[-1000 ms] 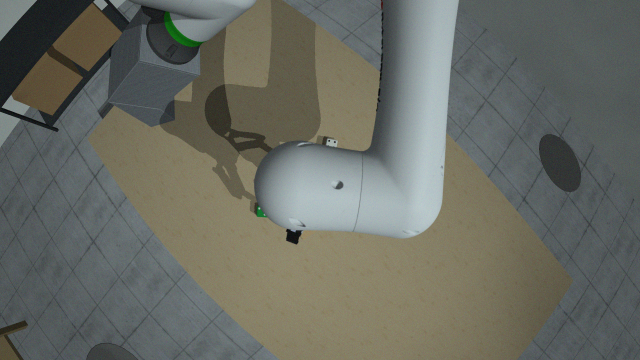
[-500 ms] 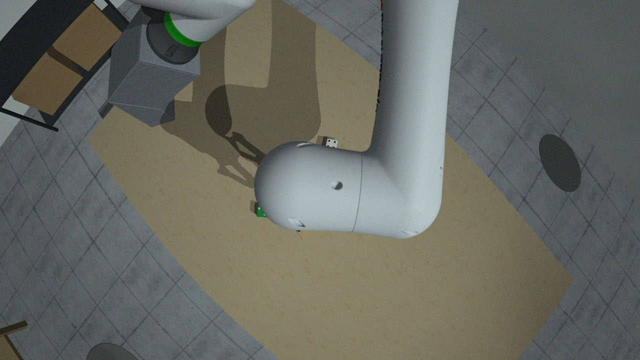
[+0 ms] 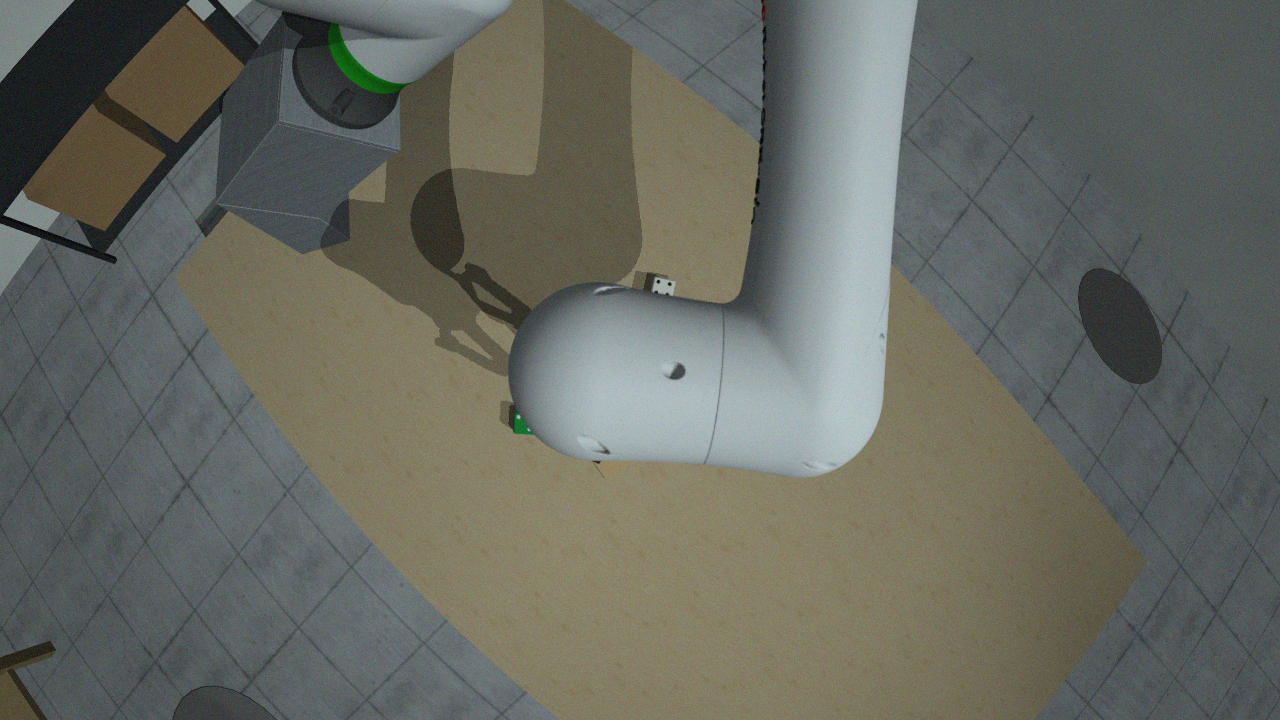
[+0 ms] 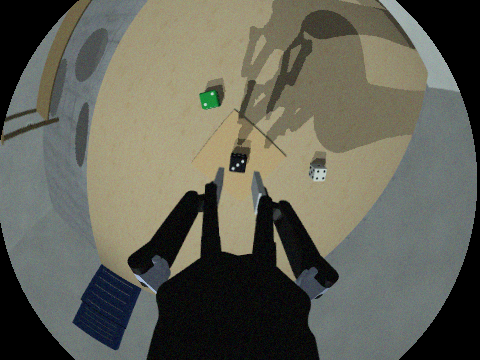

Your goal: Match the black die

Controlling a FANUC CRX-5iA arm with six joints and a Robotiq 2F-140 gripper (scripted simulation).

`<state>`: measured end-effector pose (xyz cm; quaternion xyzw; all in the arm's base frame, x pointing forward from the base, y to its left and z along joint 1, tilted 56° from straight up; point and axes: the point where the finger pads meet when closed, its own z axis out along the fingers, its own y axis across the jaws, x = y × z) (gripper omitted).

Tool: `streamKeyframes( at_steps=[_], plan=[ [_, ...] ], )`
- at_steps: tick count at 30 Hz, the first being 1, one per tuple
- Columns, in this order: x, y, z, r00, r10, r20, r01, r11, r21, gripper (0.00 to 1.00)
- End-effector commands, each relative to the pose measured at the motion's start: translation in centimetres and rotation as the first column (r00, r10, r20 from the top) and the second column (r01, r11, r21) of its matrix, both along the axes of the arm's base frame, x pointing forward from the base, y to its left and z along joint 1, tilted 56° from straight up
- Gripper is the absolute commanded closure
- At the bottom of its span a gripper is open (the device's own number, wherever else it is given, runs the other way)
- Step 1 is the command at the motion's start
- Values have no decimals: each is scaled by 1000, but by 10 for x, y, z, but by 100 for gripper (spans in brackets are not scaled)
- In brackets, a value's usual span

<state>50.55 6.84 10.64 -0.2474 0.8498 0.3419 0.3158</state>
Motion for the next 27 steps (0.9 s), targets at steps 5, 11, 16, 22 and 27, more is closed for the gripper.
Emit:
streamKeyframes(
  at_steps=[5,11,16,22,27],
  plan=[
    [0,0,0,1000,0,0,0,1000,0,72],
    [1,1,-1,1000,0,1,0,1000,0,72],
    [1,2,-2,1000,0,1,0,1000,1,72],
    [4,6,-5,1000,0,1,0,1000,1,72],
    [6,11,-9,1000,0,1,0,1000,1,72]
  ],
)
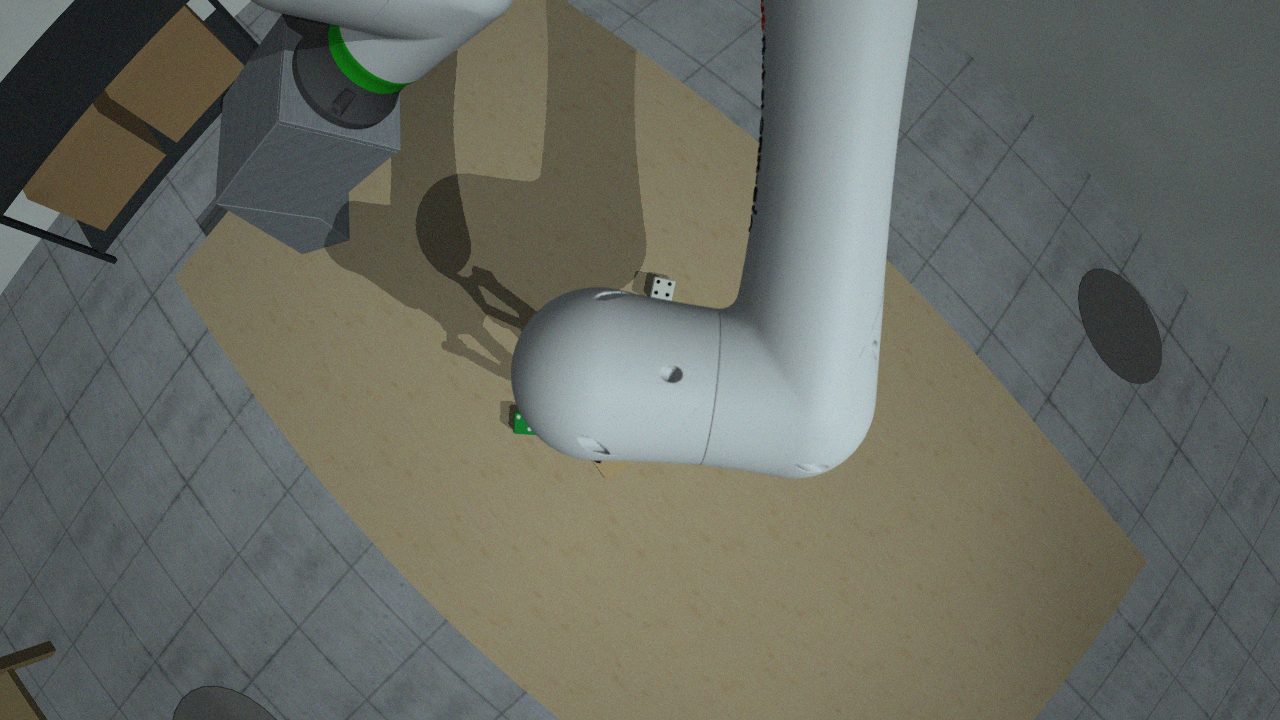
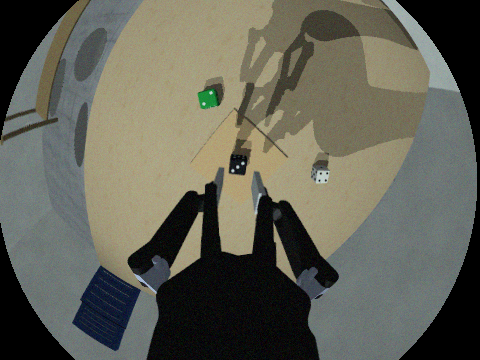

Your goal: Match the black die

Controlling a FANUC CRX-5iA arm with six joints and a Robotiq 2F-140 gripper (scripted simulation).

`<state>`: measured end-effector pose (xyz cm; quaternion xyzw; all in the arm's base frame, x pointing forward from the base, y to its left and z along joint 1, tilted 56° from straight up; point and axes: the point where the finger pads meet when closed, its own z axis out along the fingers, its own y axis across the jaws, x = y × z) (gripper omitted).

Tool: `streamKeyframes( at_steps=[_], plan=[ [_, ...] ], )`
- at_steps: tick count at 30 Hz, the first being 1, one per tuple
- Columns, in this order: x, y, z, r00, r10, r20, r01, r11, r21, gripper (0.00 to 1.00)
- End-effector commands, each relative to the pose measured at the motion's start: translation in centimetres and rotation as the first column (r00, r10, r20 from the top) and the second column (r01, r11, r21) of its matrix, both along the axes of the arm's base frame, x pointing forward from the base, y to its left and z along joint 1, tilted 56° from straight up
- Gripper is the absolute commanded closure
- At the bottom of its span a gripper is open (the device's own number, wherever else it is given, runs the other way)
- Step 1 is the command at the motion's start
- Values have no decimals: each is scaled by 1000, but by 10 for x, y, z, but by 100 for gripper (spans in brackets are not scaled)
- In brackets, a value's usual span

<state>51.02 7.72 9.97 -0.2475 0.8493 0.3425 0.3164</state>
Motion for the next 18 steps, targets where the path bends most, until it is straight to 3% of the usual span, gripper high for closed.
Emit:
streamKeyframes(
  at_steps=[1,18],
  plan=[
    [2,3,-3,1000,0,0,0,1000,0,72],
    [11,20,-16,1000,0,0,0,1000,0,72]
  ],
)
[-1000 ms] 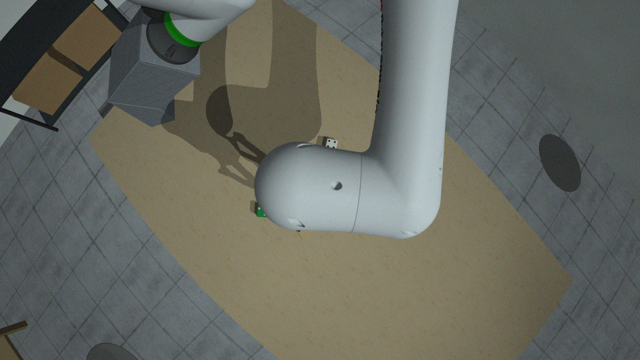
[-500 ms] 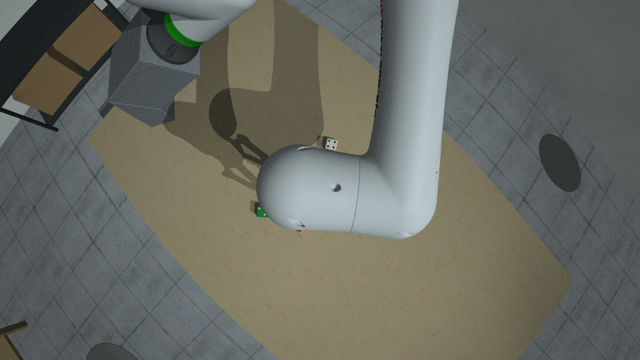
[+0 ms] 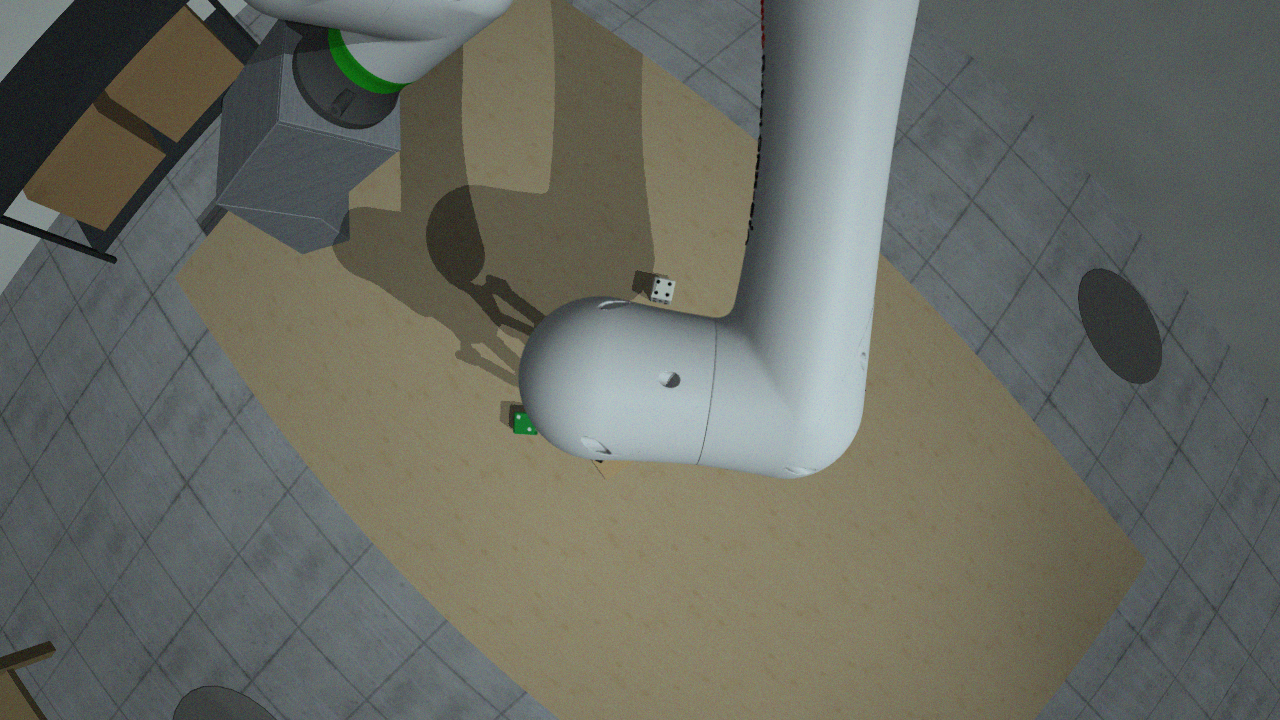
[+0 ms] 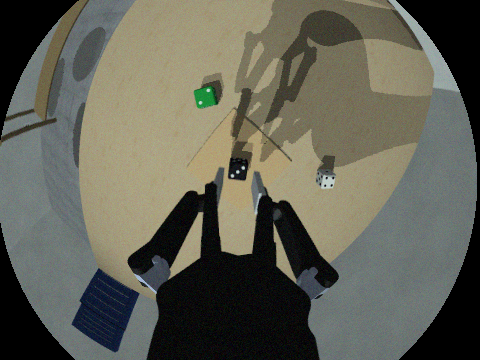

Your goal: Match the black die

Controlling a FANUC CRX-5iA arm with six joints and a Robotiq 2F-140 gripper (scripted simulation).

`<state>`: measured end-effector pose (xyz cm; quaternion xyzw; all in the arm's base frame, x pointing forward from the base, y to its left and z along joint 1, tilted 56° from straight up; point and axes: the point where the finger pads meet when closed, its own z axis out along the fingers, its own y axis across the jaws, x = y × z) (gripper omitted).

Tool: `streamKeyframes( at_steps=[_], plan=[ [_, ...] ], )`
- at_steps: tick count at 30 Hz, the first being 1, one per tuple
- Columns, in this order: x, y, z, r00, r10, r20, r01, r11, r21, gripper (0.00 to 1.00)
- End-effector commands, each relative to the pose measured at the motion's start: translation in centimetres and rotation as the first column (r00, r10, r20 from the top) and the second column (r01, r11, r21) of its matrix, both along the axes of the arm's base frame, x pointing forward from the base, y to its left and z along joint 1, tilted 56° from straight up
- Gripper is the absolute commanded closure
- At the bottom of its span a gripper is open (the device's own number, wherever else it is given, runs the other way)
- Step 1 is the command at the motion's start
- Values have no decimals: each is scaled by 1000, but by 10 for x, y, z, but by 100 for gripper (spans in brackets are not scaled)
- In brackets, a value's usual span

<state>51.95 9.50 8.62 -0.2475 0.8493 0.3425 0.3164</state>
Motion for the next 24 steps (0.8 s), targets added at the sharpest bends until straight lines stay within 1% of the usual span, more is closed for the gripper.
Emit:
streamKeyframes(
  at_steps=[1,24],
  plan=[
    [2,4,-3,1000,0,0,0,1000,0,72],
    [7,12,-9,1000,0,0,0,1000,0,72]
  ],
)
